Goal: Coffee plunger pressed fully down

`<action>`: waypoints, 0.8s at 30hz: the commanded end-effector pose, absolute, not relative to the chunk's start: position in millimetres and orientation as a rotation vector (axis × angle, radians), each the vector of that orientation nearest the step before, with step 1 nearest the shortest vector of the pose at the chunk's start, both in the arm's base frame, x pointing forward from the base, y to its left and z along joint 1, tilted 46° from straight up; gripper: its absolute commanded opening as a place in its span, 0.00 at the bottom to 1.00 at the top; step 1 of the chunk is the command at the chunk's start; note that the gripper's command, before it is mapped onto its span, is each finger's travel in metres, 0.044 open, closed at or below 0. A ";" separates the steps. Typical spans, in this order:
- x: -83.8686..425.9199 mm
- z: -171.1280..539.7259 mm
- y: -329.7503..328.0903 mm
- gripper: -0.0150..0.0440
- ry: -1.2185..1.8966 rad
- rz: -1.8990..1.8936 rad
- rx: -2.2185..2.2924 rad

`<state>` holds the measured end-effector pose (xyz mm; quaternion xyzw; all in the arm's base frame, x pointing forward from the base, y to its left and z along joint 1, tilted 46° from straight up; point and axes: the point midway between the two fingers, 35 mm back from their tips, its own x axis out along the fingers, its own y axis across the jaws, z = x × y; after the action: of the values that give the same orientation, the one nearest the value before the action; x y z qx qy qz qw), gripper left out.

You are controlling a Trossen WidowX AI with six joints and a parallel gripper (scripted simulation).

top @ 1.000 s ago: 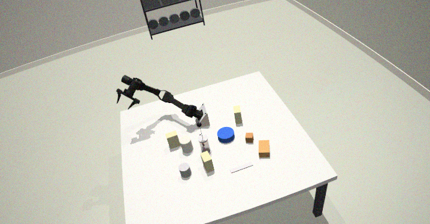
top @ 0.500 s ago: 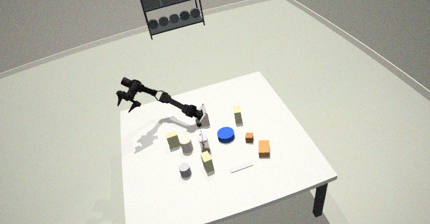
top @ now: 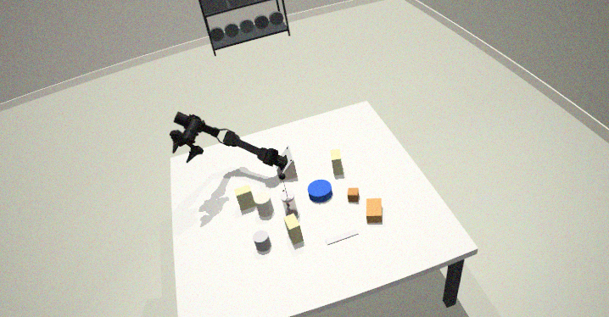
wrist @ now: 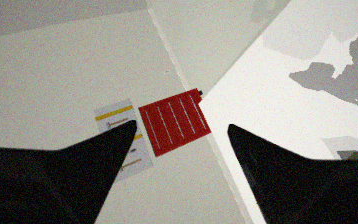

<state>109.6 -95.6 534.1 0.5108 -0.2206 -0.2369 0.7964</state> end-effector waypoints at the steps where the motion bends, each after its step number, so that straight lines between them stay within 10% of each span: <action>1: 122.8 528.8 -86.0 1.00 -0.436 -0.486 1.077; 24: 198.0 488.8 -21.8 1.00 -0.166 -0.430 0.819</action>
<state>184.4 -36.2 499.7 0.4220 -0.1076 -0.2149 0.8742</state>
